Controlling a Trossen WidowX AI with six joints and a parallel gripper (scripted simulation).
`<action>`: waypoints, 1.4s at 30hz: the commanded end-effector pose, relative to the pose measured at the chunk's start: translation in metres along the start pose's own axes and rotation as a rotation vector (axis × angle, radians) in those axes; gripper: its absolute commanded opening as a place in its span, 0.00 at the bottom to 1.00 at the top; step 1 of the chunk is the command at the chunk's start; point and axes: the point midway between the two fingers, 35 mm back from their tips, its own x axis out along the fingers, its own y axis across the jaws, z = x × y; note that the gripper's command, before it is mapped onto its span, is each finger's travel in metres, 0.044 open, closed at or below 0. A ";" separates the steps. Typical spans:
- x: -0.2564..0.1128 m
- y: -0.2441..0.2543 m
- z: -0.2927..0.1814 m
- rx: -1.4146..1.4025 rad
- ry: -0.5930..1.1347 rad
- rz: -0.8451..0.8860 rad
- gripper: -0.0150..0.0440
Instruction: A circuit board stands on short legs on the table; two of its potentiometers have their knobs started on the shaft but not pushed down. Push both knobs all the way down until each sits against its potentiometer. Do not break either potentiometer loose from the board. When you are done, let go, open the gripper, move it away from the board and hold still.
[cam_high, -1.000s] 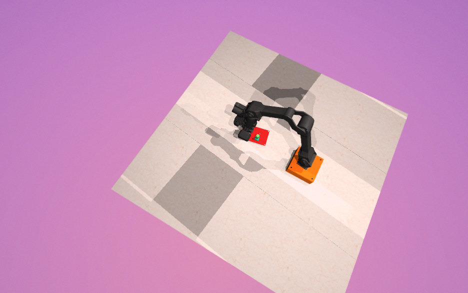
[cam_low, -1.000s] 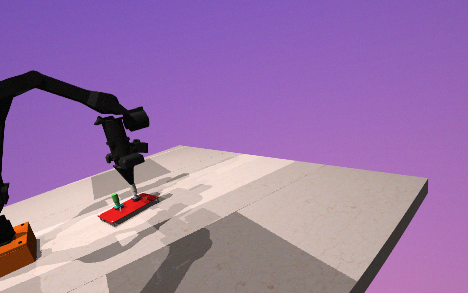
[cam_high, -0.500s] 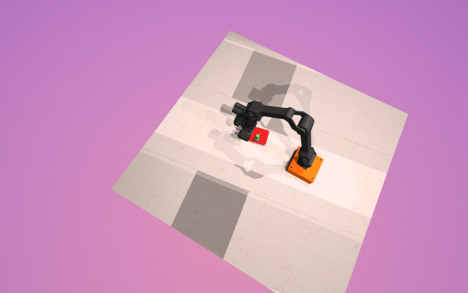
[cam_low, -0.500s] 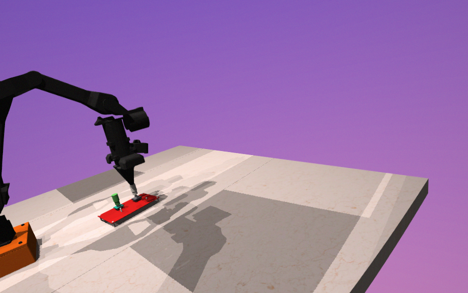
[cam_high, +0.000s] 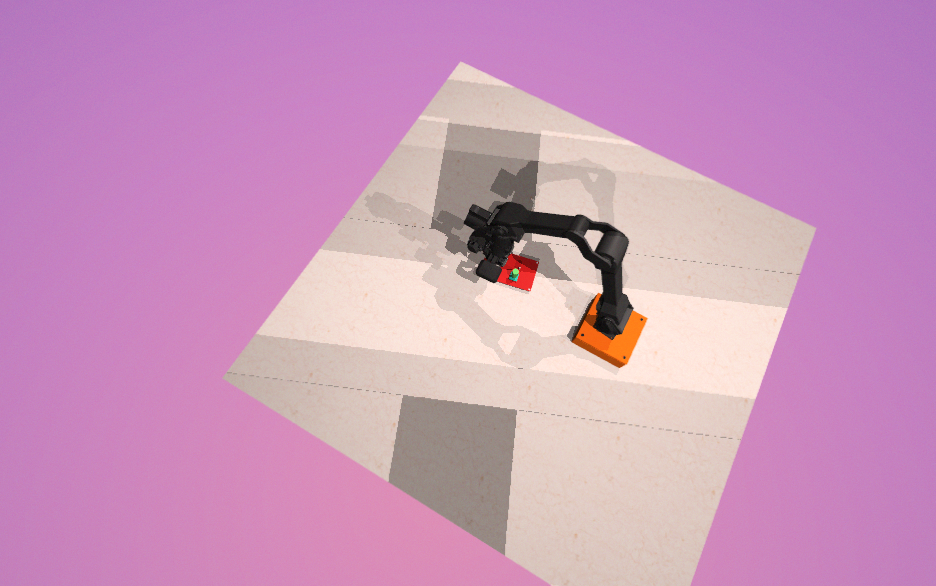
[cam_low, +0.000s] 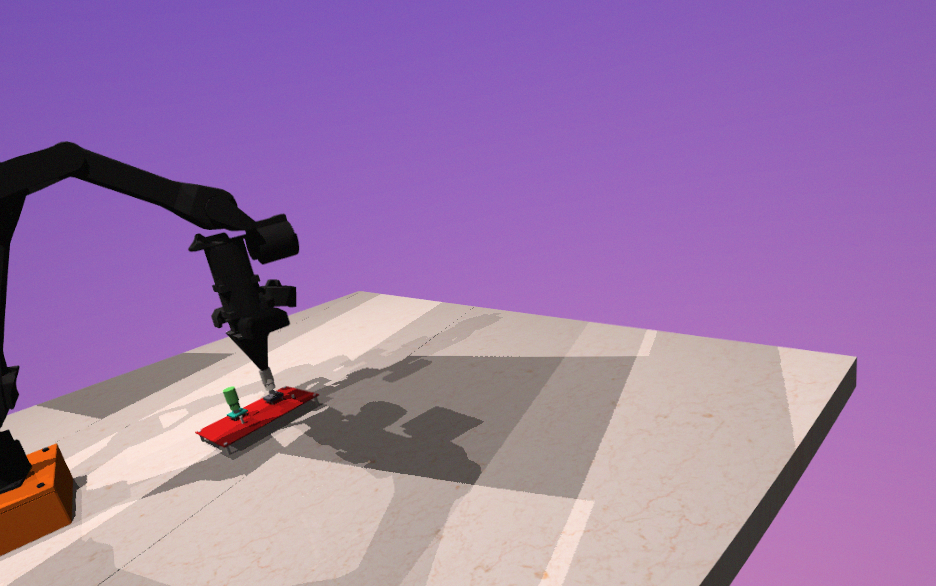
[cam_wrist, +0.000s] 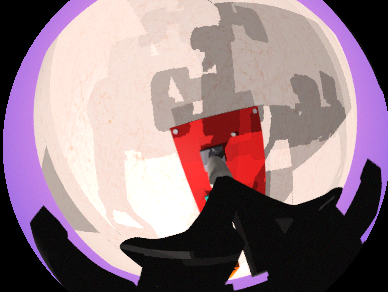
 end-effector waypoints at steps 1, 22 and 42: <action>0.003 0.000 0.001 -0.003 0.002 0.002 0.25; 0.006 0.000 0.001 -0.003 0.002 0.002 0.25; 0.007 0.000 0.001 -0.003 0.002 0.002 0.25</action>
